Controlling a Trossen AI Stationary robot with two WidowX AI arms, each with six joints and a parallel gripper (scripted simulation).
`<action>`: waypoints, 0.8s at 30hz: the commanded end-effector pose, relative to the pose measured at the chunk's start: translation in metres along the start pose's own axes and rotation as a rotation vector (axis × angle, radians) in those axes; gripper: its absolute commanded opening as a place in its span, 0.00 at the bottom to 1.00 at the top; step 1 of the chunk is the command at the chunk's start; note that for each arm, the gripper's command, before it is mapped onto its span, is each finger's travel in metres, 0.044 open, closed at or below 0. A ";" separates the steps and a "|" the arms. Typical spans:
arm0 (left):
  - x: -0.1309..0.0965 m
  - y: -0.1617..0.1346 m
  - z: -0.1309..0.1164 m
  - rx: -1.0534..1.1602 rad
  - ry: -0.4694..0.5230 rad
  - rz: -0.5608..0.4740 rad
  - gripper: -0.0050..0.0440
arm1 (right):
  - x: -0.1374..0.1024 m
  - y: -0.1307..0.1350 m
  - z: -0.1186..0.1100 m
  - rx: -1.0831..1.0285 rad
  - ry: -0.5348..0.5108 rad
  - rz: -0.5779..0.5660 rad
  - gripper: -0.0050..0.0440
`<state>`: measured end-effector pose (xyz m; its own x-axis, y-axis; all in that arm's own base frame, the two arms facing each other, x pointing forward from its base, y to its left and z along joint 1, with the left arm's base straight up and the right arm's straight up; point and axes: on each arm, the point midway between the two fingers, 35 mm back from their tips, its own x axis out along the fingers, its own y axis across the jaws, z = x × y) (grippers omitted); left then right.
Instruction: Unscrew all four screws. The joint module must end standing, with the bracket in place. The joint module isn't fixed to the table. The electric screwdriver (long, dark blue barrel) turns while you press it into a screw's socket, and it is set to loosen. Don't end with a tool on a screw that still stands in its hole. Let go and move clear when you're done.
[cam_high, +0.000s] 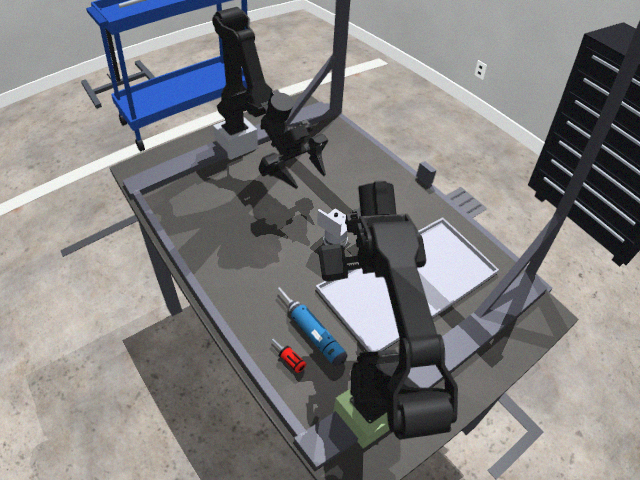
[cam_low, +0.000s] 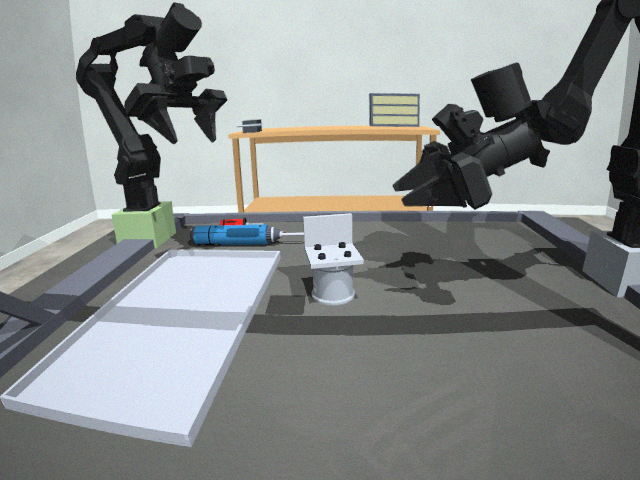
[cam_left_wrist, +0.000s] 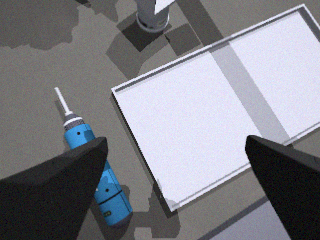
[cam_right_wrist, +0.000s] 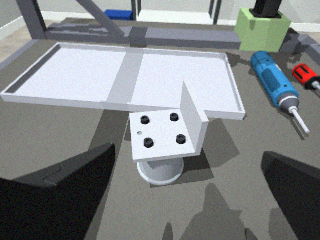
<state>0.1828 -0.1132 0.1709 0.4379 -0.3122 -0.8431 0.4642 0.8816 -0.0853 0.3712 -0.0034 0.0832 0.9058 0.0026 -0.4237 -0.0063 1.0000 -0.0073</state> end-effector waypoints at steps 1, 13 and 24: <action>-0.007 0.029 0.006 -0.090 0.035 0.076 0.92 | 0.006 0.005 0.012 -0.009 -0.022 0.028 0.92; -0.003 0.086 -0.003 -0.290 0.168 0.240 0.92 | 0.006 0.005 0.007 -0.004 -0.015 0.027 0.89; -0.003 0.088 -0.003 -0.298 0.168 0.244 0.92 | 0.014 0.008 -0.022 0.000 -0.039 0.022 0.89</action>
<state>0.2148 -0.0330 0.1528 0.3299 -0.0373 -0.9433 0.1055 0.9944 -0.0024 0.3742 0.0003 0.0651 0.9122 0.0195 -0.4093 -0.0217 0.9998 -0.0007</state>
